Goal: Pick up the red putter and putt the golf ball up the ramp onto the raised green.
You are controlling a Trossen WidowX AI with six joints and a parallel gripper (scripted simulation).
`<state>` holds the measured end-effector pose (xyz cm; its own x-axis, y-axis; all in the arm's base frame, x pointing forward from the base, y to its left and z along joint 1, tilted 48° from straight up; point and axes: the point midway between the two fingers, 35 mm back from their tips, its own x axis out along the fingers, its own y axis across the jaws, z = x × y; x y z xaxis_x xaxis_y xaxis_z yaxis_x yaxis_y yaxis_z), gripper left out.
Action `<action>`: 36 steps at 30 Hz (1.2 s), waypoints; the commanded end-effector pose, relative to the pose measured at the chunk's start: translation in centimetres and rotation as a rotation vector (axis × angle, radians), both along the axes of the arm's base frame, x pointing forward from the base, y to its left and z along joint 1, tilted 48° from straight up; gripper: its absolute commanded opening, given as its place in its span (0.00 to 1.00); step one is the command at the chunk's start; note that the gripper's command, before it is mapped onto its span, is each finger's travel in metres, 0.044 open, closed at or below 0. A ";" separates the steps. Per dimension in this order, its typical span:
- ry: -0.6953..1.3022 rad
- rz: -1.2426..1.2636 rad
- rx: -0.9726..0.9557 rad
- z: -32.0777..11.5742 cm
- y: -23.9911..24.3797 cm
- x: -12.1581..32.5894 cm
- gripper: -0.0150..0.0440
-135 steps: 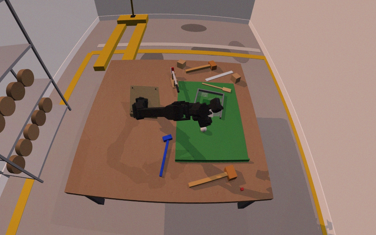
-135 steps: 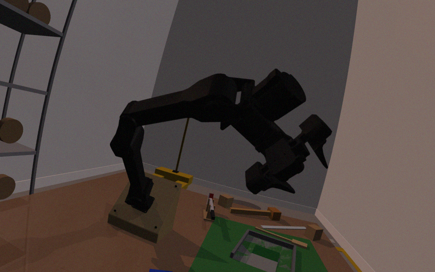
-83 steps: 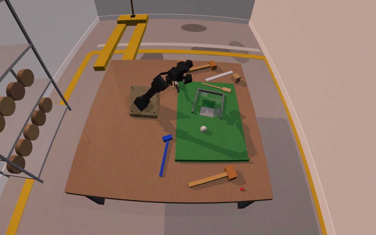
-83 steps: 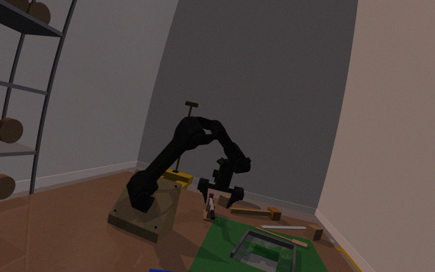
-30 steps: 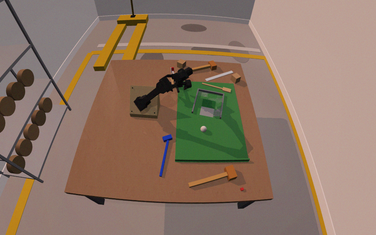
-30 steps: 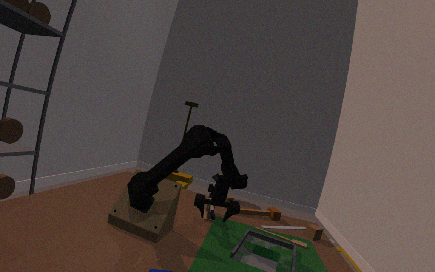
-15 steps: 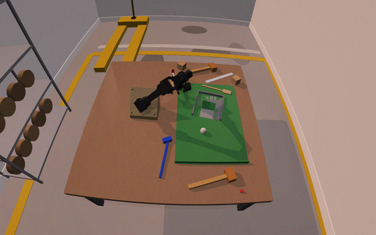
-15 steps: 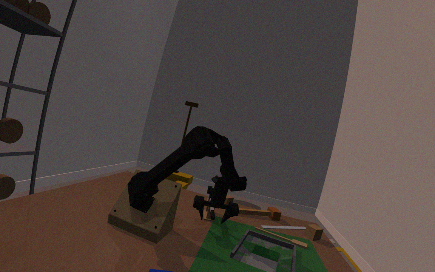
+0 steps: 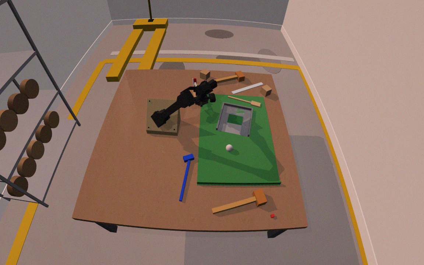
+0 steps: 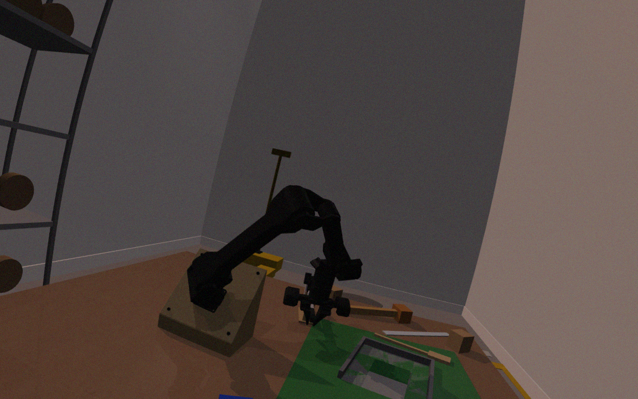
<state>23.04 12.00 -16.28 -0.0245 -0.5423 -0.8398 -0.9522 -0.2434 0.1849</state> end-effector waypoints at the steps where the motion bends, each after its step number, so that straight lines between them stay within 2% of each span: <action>1: -0.001 0.000 0.000 0.0 0.0 0.0 0.25; 8: -0.001 0.000 0.002 0.7 1.0 0.1 0.25; 21: 0.003 0.000 0.004 6.7 7.4 -0.6 0.25; 28: 0.005 0.004 -0.012 6.2 6.8 -0.7 0.25; 36: -0.159 -0.199 -0.031 10.3 4.7 1.3 0.25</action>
